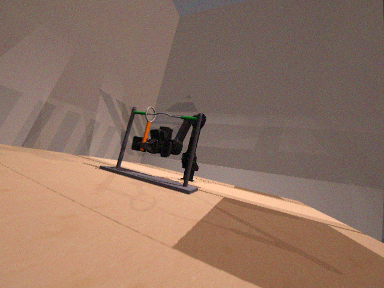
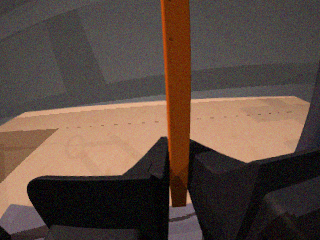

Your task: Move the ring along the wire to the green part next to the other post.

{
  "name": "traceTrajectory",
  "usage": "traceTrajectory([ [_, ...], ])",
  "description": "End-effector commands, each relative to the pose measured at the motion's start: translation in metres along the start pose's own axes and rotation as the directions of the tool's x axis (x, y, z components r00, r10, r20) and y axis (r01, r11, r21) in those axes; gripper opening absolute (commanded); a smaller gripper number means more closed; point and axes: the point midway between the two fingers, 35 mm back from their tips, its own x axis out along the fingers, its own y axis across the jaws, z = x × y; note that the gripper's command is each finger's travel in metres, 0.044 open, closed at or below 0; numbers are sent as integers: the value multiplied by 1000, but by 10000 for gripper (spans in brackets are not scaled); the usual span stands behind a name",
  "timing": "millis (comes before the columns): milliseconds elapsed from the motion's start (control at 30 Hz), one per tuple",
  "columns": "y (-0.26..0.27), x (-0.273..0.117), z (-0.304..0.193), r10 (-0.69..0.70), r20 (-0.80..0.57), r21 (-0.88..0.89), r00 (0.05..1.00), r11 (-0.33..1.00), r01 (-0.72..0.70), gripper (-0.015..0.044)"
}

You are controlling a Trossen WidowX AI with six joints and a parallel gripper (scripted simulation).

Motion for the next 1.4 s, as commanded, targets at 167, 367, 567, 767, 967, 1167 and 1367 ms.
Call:
traceTrajectory([
  [167,11,-1,2,-60,5,24,998,998,59,-150],
  [367,20,0,2,-122,3,51,993,991,121,-150],
  [567,29,2,3,-181,0,80,983,980,180,-150],
  [767,38,5,4,-215,-3,104,977,971,214,-150],
  [967,45,8,5,-207,-2,120,978,971,206,-150],
  [1167,51,10,6,-156,2,121,988,981,155,-150],
  [1367,53,6,7,-111,-35,114,993,987,114,-150],
])
